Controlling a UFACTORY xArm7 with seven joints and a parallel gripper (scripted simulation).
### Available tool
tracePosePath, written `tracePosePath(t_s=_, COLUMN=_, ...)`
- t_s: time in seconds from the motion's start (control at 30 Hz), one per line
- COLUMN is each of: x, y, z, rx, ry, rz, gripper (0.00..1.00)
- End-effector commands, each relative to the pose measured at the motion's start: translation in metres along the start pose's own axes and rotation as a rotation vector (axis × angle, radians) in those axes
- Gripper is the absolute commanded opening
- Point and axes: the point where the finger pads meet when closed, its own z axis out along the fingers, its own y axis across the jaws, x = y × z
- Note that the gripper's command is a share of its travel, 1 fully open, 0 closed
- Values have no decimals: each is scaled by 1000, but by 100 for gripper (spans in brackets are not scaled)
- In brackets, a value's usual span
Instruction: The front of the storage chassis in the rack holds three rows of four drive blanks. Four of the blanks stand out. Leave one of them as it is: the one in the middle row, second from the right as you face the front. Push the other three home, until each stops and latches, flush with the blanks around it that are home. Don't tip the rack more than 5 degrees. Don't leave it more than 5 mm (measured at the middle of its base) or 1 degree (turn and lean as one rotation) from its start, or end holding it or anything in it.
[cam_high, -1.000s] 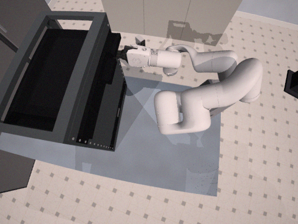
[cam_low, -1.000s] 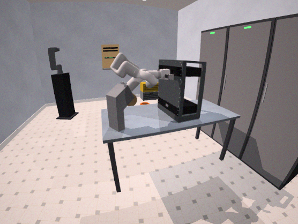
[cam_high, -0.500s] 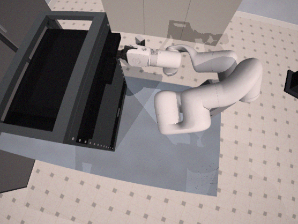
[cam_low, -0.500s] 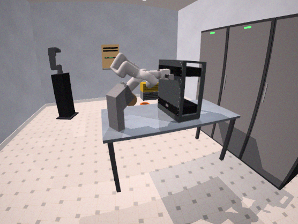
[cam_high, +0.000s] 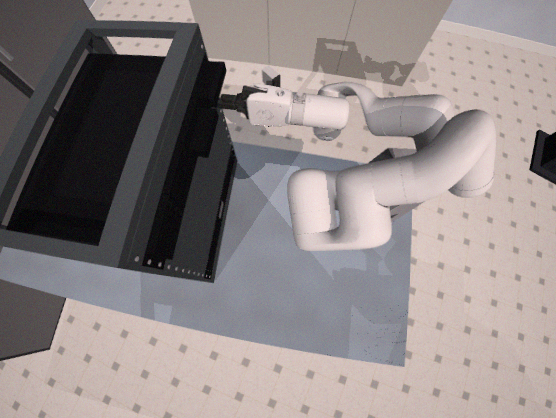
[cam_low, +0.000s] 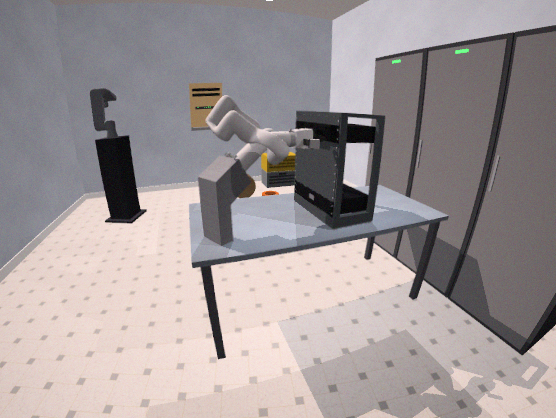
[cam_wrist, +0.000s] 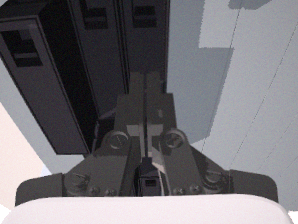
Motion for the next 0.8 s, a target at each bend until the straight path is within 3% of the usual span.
tracePosePath(t_s=0.0, x=0, y=0, z=-33, rx=-1, ry=1, rz=-3, gripper=0)
tracePosePath(t_s=0.27, x=0, y=0, z=-67, rx=-1, ry=1, rz=-3, gripper=0)
tracePosePath(t_s=0.57, x=0, y=-2, z=-70, rx=-1, ry=1, rz=-3, gripper=0)
tracePosePath(t_s=0.77, x=0, y=-29, z=-73, rx=-1, ry=1, rz=-3, gripper=0)
